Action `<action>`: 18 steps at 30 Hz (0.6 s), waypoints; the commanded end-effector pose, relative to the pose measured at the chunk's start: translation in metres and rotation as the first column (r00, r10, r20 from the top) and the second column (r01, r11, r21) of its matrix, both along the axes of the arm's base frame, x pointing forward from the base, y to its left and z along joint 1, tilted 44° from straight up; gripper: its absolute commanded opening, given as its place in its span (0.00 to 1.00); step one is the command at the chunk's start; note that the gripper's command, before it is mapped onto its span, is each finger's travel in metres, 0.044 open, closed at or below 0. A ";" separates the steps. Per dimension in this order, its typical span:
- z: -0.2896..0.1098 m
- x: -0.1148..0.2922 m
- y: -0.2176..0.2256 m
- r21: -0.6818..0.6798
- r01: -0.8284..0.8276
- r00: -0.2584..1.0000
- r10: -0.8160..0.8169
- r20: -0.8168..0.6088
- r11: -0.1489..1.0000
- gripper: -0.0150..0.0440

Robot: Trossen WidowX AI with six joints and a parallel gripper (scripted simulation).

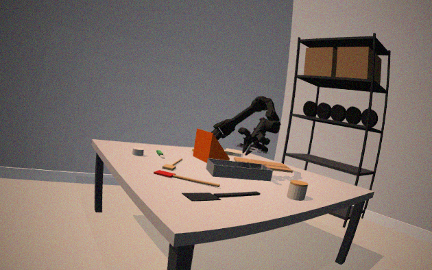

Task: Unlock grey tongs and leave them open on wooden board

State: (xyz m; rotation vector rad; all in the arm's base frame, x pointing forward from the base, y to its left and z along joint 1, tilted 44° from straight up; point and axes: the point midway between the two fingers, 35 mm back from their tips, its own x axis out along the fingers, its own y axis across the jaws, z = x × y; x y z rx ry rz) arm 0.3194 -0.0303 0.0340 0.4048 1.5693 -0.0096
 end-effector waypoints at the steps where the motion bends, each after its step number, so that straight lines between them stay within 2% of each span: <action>1: 0.001 -0.003 -0.001 0.000 -0.010 1.000 0.010 -0.009 1.000 0.00; 7: -0.001 -0.003 -0.001 0.047 -0.012 1.000 0.013 -0.007 0.999 0.00; 18: -0.008 -0.002 -0.001 0.363 -0.013 0.998 -0.010 0.060 0.932 0.00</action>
